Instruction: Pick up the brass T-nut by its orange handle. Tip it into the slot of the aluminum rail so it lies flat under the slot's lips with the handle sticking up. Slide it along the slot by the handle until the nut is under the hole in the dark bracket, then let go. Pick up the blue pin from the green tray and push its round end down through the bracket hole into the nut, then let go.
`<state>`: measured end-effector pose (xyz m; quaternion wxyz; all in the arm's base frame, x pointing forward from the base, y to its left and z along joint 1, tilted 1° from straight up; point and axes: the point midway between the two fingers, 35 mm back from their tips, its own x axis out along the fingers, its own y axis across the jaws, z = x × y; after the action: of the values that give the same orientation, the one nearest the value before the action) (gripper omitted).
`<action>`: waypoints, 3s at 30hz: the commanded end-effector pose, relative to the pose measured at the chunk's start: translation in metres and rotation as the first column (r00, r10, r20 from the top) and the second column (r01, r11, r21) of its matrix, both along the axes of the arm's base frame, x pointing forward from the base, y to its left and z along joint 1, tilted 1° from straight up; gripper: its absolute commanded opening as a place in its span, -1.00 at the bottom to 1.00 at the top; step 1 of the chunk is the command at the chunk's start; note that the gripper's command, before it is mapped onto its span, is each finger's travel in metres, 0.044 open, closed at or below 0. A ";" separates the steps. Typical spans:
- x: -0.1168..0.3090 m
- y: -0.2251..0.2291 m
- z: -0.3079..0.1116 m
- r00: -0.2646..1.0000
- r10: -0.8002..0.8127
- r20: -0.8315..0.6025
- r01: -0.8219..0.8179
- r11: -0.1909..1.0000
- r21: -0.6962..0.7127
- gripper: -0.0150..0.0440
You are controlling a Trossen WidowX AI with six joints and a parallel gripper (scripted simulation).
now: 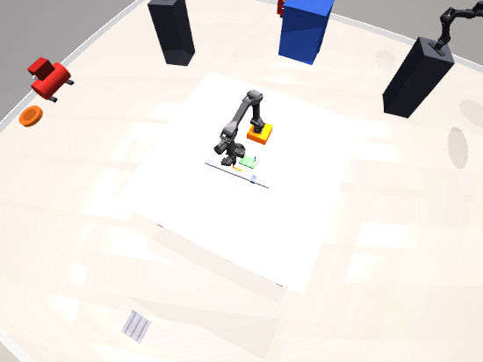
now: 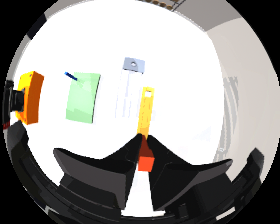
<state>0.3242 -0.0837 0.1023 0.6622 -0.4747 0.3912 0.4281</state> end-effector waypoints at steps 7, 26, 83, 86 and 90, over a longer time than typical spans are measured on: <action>-0.003 0.002 -0.001 0.999 0.006 0.035 -0.006 1.000 -0.002 -1.00; -0.007 0.002 -0.003 0.995 0.007 0.097 -0.006 1.000 -0.012 -1.00; -0.019 0.004 -0.008 0.961 0.018 0.275 -0.005 0.999 -0.050 -1.00; -0.019 0.004 -0.008 0.959 0.019 0.284 -0.005 0.999 -0.052 -1.00; -0.020 0.004 -0.008 0.955 0.021 0.296 -0.005 0.998 -0.055 -1.00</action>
<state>0.3066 -0.0810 0.0950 0.6975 -0.5495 0.3021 0.3467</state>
